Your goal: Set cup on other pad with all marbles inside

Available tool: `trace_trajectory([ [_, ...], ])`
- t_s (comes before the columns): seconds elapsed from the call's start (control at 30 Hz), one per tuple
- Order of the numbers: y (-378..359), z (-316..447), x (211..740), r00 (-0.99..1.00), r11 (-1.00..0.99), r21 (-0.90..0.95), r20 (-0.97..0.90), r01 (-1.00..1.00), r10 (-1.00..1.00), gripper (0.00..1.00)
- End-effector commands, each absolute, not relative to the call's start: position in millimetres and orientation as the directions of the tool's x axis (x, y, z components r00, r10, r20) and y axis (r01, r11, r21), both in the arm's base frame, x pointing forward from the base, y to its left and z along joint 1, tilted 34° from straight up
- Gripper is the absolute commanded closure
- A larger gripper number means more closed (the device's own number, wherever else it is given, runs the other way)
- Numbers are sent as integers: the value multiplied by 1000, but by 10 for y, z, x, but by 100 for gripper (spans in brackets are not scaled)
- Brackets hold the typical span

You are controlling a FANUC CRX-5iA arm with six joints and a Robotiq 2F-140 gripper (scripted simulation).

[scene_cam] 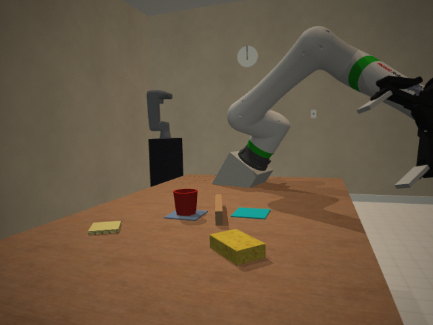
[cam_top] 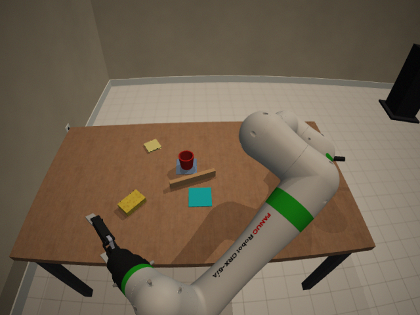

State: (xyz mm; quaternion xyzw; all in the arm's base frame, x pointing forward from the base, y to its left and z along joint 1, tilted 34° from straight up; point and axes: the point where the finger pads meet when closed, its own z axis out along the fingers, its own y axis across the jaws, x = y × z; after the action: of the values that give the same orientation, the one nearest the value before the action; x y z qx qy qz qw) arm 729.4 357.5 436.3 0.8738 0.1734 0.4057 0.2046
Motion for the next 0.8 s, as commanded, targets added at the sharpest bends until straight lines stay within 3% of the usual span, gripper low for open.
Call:
trace_trajectory([
  [0.0, 3573, 4366, 7295, 611, -856, 498, 638, 137, 469, 0],
  [0.53, 3573, 4366, 7295, 611, -856, 498, 638, 137, 469, 0],
  [0.57, 3572, 4366, 7295, 611, -856, 498, 638, 137, 469, 100],
  [0.77, 3427, 4315, 7297, 632, -860, 493, 627, 132, 456, 100],
])
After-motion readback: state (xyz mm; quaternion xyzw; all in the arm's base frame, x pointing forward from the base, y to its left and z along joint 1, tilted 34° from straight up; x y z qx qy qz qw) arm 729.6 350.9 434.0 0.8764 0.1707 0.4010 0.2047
